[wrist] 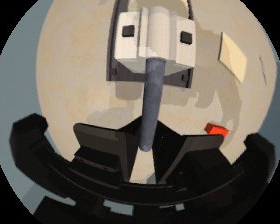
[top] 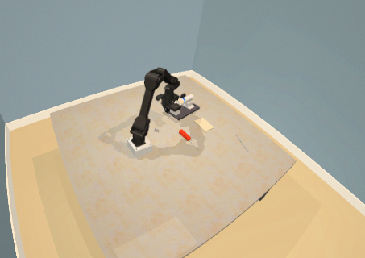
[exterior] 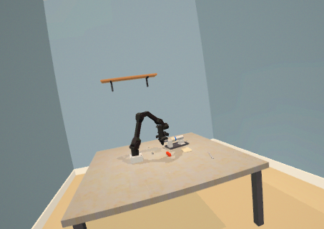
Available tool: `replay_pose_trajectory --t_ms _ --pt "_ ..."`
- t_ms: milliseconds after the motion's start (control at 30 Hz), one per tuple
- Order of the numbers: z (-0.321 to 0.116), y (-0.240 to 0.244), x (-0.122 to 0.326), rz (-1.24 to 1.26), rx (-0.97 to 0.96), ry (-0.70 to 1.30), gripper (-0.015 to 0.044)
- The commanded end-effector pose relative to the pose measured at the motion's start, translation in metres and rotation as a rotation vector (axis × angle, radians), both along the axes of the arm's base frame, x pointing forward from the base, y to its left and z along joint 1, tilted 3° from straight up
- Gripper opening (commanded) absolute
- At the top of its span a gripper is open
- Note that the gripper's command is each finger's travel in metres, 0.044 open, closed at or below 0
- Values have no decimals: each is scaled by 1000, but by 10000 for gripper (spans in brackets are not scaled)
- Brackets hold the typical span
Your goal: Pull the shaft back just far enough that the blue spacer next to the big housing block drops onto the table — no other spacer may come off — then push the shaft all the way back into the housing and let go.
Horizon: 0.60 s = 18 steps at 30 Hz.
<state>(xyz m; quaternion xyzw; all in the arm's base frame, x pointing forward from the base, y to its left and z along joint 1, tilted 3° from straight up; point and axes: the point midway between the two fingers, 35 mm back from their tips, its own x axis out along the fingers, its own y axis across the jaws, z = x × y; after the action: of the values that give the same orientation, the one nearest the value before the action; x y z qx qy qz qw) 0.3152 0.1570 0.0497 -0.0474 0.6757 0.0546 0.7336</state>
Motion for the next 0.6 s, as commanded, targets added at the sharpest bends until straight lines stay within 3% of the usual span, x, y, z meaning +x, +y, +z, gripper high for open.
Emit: replay_pose_trajectory --t_ms 0,567 --pt "0 0 -1 -2 0 2 0" --pt "0 0 -3 -2 0 2 0"
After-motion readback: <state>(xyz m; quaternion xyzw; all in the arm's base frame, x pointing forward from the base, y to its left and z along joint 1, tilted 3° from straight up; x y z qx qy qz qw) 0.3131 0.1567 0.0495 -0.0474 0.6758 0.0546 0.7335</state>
